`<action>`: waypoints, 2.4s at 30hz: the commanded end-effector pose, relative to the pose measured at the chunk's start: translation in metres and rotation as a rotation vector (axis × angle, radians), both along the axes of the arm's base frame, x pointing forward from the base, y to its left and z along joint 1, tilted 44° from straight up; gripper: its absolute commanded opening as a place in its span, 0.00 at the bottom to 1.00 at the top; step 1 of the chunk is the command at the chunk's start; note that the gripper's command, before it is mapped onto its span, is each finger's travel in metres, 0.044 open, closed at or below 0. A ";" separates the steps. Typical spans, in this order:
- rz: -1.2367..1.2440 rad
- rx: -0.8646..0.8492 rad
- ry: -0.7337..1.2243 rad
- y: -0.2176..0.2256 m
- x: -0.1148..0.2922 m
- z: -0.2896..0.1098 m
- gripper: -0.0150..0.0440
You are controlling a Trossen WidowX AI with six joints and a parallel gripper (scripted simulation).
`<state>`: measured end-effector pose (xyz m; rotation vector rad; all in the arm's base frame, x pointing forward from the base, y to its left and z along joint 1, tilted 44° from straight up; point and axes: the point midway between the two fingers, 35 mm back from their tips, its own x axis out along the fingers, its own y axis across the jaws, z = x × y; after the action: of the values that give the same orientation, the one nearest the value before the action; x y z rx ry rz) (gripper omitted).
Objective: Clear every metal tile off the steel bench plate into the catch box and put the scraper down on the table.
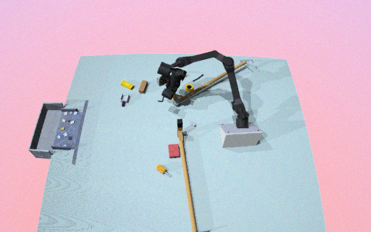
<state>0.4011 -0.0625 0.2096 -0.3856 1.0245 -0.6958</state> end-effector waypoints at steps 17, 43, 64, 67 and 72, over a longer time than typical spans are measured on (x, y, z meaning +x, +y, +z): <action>0.003 -0.003 -0.006 -0.019 0.022 0.021 0.25; 0.006 -0.003 -0.014 -0.020 0.034 0.045 0.25; 0.006 0.007 -0.030 0.017 0.028 0.082 0.25; 0.004 0.006 -0.032 0.021 0.026 0.087 0.25; 0.001 0.004 -0.036 0.028 0.023 0.095 0.25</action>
<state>0.4255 -0.0400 0.2973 -0.3725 1.0029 -0.6914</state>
